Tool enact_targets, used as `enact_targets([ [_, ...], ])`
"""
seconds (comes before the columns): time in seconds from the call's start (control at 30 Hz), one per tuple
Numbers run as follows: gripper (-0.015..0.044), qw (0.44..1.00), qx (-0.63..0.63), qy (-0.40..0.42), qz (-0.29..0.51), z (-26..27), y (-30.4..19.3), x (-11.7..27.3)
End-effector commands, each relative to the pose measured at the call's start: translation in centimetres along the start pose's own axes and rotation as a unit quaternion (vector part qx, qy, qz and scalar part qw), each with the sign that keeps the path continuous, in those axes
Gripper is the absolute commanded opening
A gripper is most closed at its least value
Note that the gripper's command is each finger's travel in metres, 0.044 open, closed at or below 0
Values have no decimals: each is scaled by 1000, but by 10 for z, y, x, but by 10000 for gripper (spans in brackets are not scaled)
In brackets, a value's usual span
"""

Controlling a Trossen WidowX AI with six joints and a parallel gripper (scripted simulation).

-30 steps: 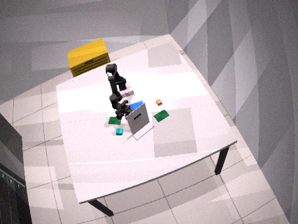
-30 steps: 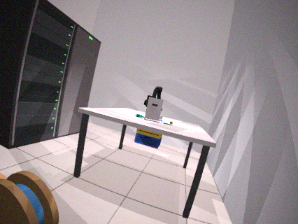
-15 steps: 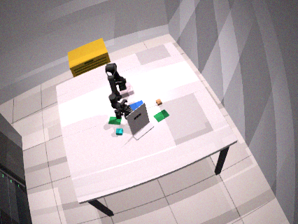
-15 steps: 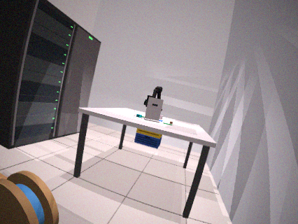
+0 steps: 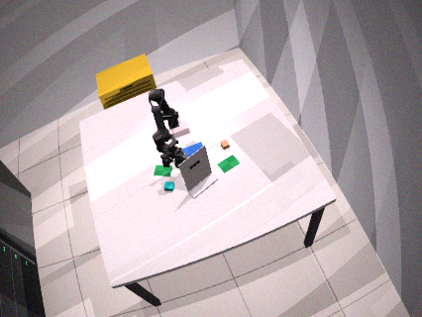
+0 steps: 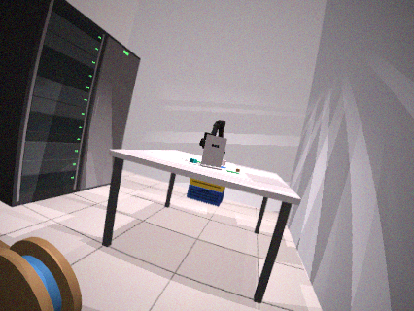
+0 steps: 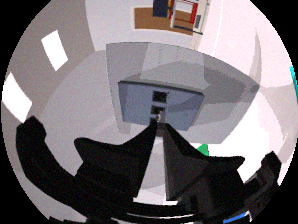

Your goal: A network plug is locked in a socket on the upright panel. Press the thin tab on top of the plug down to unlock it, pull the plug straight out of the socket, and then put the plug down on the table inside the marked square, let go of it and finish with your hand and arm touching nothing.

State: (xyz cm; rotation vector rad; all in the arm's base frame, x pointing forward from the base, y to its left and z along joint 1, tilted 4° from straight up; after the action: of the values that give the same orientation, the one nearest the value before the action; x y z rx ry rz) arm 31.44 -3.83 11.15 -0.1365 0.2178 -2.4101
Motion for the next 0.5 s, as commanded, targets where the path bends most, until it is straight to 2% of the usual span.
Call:
enact_targets([
  [0.0, 0, 1000, 4, 1, 1, 1, -1, 4],
  [0.47, 0, 1000, 4, 0, 1, 0, -3, 16],
])
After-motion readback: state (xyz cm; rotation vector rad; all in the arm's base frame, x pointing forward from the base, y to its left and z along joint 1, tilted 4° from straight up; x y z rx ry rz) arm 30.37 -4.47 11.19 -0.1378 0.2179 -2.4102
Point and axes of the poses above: the point midway between the two fingers, 35 mm back from their tips, its own x axis back along the fingers, its own z axis across the jaws, y = z × x, the point moved 8 cm from there along x, back along the fingers, and after that the axes turned 9 degrees about -x, right-handed, at the moved point
